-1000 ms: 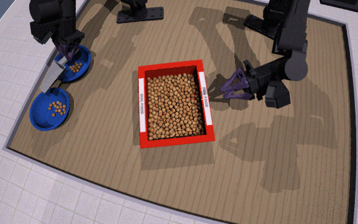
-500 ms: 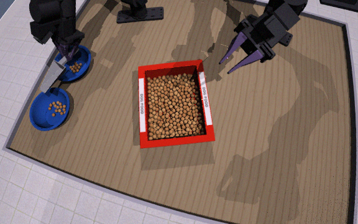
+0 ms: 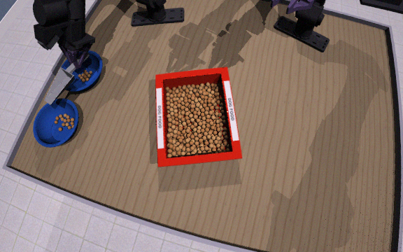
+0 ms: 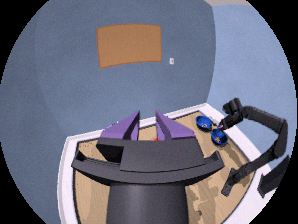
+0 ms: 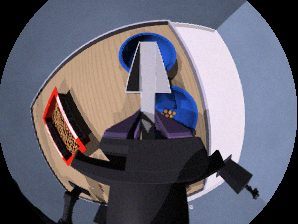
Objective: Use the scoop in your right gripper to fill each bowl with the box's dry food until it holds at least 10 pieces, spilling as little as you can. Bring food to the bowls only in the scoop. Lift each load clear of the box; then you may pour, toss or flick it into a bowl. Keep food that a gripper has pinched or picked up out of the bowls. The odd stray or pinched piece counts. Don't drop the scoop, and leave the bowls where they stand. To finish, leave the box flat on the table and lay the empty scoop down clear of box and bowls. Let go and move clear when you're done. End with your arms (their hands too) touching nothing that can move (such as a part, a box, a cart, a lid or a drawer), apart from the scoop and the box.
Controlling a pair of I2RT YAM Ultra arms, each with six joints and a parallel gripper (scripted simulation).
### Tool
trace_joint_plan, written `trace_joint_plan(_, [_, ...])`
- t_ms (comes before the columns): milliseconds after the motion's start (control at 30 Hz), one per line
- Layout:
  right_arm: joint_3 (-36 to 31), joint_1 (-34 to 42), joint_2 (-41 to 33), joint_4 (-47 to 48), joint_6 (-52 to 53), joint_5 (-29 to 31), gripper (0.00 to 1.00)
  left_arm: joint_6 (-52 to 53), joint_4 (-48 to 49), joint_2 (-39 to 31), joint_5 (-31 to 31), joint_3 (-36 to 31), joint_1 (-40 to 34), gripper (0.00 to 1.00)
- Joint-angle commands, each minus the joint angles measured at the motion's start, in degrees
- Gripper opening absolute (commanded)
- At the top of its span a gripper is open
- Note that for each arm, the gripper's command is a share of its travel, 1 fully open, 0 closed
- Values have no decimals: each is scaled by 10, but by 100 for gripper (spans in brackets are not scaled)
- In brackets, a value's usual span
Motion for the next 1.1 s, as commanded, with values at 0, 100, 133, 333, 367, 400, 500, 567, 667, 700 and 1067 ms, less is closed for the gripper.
trace_joint_plan(0, [11, -5, -13, 18, -2, -3, 0, 11, -42, 10, -29, 7, -15, 26])
trace_joint_plan(100, [11, -5, -13, 18, -2, -3, 0, -11, -7, -24, -15, 20, -14, 26])
trace_joint_plan(133, [11, -5, -13, 18, -2, -3, 0, -16, 6, -25, -18, 17, -5, 26])
trace_joint_plan(333, [11, -5, -13, 18, -2, -3, 0, -21, 10, -1, -19, -12, 1, 26])
trace_joint_plan(367, [11, -5, -13, 18, -2, -3, 0, -21, 10, -1, -19, -12, 1, 26])
trace_joint_plan(400, [11, -5, -13, 18, -2, -3, 0, -21, 10, -1, -19, -12, 1, 26])
trace_joint_plan(500, [-18, 21, 12, 14, -5, -10, 0, -21, 3, -23, -17, 13, -7, 26])
trace_joint_plan(567, [-22, 35, 12, 20, -5, -10, 0, -21, 8, -20, -18, 10, -7, 26])
trace_joint_plan(667, [-42, 78, 12, 33, -2, -11, 0, -21, -2, -15, -18, 13, -7, 26])
trace_joint_plan(700, [-48, 95, 11, 41, 0, -10, 0, -21, -2, -15, -18, 14, -7, 26])
trace_joint_plan(1067, [-67, 203, -2, 80, 5, 8, 0, -20, -2, -15, -18, 14, -7, 26])
